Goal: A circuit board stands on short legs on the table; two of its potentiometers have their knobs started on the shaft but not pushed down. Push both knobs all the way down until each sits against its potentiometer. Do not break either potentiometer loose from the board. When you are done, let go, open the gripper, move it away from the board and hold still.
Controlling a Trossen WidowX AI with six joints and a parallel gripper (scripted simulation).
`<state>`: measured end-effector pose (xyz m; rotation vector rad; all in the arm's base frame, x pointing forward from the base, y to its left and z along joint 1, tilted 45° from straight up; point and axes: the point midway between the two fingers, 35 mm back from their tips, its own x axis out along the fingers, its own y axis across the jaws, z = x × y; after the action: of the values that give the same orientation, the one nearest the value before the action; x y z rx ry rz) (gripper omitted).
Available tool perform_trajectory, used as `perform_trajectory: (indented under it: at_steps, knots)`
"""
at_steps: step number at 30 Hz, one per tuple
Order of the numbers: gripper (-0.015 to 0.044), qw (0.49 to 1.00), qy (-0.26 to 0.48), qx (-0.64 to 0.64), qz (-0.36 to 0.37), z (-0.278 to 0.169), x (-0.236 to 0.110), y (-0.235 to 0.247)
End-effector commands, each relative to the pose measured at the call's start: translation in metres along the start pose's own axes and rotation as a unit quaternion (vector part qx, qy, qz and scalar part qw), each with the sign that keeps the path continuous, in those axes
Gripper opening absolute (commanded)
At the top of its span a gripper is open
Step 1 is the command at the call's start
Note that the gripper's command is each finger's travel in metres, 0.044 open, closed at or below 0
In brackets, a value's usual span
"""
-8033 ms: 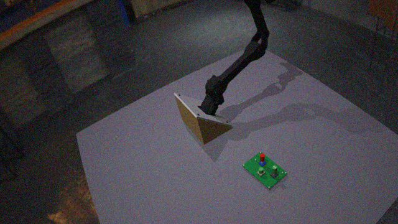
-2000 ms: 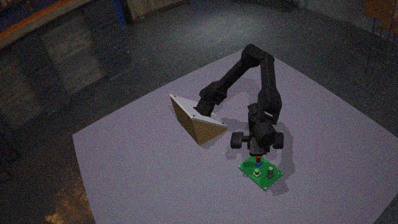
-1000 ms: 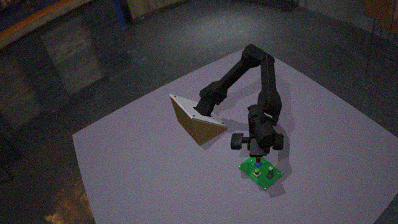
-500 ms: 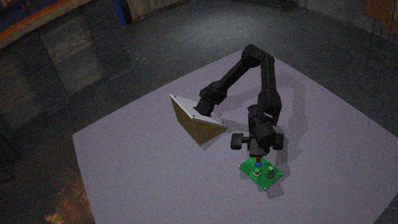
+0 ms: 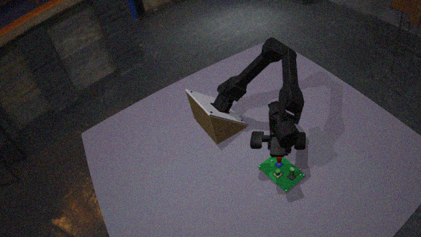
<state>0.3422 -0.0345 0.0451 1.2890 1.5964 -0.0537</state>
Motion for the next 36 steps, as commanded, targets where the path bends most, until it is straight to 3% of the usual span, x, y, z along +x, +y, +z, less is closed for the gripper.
perform_trajectory:
  at_steps: [1,36]
  knots:
    - [0.0,1.0,0.002,0.001,0.001,0.0,0.003,0.001]
    - [0.0,1.0,0.002,0.001,0.002,0.0,0.013,0.001]
